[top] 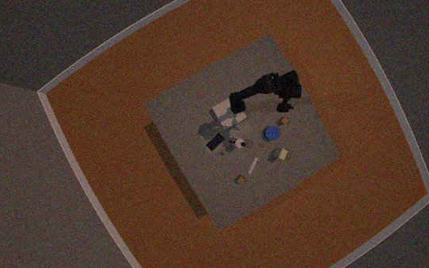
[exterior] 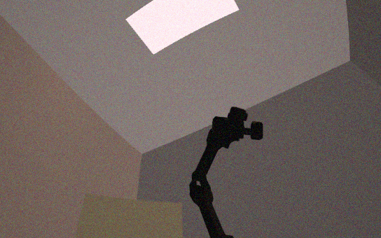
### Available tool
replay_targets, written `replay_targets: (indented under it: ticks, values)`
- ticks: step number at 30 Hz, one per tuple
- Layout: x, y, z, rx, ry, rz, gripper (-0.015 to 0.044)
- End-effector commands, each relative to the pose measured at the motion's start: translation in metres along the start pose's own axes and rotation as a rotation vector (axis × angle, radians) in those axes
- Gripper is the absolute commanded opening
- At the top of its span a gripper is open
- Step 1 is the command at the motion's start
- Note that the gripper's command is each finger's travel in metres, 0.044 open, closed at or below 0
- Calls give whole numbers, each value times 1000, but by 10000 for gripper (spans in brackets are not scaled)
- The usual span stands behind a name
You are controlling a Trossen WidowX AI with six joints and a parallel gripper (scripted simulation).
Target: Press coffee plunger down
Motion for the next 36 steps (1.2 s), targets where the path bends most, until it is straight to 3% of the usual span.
replay_targets:
  ticks: [1, 20, 36]
  values:
    - [-1, 0, 0, 0, 4, -2, 426]
    - [-117, 35, -29, 7, 431, -240, 440]
    - [-215, 110, 1, -50, 798, -475, 440]
Point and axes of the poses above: the point midway between the two fingers, 35 mm back from their tips, its own z axis back along the fingers, its own x axis across the jaws, y = z × x, the point moved 4 cm from there along z, back along the fingers, and after that the axes turned 7 degrees about -z, right-handed, at the moved point
